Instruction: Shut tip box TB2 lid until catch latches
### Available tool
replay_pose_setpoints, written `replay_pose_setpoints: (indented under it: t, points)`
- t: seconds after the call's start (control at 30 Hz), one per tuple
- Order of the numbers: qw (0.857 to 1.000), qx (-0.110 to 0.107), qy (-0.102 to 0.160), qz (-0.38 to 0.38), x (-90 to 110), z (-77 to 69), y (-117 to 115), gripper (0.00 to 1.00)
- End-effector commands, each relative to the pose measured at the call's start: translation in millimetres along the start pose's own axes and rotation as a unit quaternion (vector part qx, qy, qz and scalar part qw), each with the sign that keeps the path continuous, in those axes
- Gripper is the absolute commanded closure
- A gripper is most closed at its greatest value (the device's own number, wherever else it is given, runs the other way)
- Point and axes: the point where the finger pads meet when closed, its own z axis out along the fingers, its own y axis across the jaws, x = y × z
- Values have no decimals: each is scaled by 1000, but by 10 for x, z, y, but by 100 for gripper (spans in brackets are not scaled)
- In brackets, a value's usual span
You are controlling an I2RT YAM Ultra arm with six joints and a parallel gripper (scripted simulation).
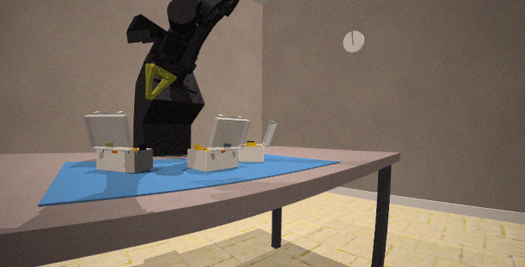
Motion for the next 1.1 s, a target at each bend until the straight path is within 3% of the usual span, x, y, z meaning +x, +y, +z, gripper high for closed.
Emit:
replay_pose_setpoints:
  t: [0.0, 0.33, 0.6, 0.7, 1.07]
  points:
    - [998, 21, 4, -55, 77, -84, -93, 100]
    - [989, 46, 37, -136, 436, -137, -257, 100]
    - [963, 74, 84, -247, 773, -224, -459, 100]
    - [963, 74, 84, -247, 808, -234, -480, 100]
    - [906, 101, 147, -384, 1202, -398, -796, 100]
